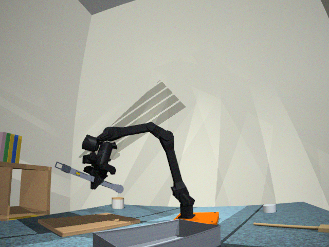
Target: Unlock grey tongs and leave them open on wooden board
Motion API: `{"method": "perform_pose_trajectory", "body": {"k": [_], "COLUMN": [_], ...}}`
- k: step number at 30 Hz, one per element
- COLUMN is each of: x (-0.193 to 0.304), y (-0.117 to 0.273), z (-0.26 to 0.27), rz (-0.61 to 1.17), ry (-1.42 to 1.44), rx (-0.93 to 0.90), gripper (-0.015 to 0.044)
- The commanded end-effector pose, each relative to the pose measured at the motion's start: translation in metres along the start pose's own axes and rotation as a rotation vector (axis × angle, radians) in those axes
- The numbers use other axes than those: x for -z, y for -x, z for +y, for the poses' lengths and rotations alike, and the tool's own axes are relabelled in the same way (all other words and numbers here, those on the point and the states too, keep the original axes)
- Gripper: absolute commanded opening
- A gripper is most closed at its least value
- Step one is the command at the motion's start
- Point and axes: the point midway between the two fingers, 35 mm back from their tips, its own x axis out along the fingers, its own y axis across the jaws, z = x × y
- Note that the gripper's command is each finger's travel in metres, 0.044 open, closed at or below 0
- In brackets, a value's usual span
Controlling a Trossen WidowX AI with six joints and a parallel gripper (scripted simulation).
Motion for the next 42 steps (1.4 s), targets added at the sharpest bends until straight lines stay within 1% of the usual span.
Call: {"method": "perform_pose_trajectory", "body": {"k": [1,22,42], "x": [-0.003,0.001,0.025], "y": [0.003,0.016,0.038], "z": [-0.003,-0.009,0.006], "rz": [-0.096,-0.493,-0.817], "ry": [-0.019,-0.026,0.076], "rx": [-0.003,-0.024,-0.039], "gripper": [-0.015,-0.015,-0.015]}}
